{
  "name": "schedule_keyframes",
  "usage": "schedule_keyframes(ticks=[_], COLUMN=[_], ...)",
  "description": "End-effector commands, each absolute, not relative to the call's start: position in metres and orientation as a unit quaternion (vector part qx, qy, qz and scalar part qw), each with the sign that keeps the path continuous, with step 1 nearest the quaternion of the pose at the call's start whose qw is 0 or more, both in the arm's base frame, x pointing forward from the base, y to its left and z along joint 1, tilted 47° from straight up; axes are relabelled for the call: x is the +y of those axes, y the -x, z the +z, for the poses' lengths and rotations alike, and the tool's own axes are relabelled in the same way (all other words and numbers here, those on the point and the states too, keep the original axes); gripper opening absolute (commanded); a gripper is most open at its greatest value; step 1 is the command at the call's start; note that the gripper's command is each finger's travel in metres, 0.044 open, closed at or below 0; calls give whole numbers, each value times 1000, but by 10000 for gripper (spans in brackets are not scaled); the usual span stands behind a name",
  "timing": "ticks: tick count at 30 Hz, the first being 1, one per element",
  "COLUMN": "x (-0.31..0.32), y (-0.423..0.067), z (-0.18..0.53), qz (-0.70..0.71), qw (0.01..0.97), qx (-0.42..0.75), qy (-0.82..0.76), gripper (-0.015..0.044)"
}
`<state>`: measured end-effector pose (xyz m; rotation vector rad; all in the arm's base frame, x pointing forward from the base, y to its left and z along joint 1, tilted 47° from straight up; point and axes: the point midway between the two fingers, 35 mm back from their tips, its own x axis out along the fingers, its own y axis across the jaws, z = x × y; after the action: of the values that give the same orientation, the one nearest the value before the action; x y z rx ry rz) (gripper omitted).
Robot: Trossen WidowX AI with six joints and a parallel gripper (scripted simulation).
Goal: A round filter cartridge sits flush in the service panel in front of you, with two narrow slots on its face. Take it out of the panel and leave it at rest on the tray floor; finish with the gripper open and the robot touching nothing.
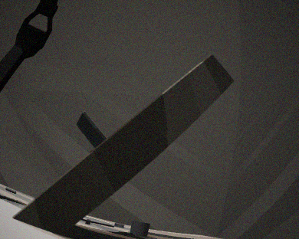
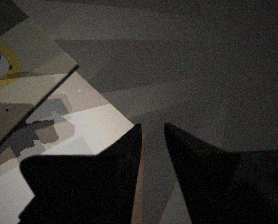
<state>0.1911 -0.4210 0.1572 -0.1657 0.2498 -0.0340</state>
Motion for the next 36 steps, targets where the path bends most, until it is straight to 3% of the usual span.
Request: schedule_keyframes(ticks=[1, 18, 36], x=[-358, -195, -191], y=[-226, -260, -266], z=[169, 187, 183], qz=[68, 261, 264], qw=[957, 758, 754], qx=[131, 18, 16], qy=[249, 598, 601], gripper=[103, 103, 103])
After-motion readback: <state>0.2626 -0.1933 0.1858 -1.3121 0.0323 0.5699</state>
